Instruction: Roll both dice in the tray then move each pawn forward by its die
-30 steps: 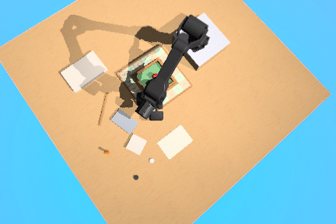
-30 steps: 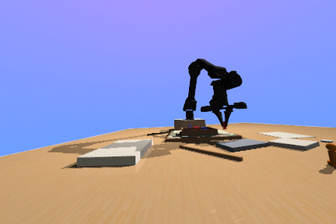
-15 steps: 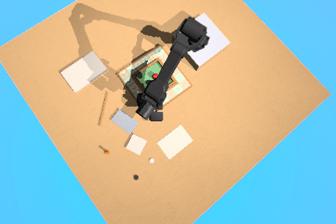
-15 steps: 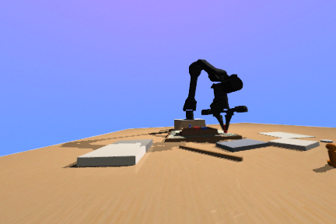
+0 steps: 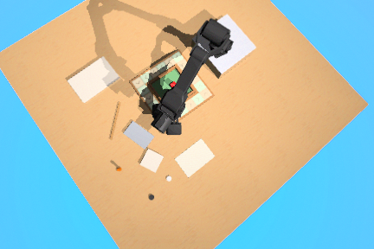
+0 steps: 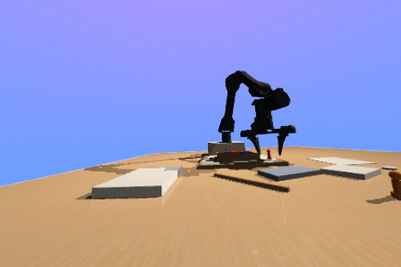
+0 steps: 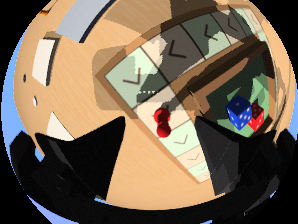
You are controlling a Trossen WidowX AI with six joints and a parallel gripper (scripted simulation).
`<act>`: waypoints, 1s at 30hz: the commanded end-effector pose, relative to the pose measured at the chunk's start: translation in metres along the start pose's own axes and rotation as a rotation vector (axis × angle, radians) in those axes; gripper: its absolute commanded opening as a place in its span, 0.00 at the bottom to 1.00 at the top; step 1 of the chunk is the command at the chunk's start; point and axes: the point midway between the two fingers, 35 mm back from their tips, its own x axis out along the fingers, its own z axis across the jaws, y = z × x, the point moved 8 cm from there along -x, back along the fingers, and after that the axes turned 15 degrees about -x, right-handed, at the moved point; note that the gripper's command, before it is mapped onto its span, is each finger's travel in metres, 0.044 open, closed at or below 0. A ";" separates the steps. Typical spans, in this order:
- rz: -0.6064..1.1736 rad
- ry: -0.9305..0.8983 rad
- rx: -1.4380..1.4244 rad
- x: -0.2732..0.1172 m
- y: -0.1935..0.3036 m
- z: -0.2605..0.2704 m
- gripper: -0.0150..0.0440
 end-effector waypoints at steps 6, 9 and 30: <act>-0.001 0.010 0.003 -0.046 0.000 0.000 1.00; -0.001 0.010 0.003 -0.046 0.000 0.000 1.00; 0.014 0.026 -0.335 -0.054 0.122 -0.195 0.59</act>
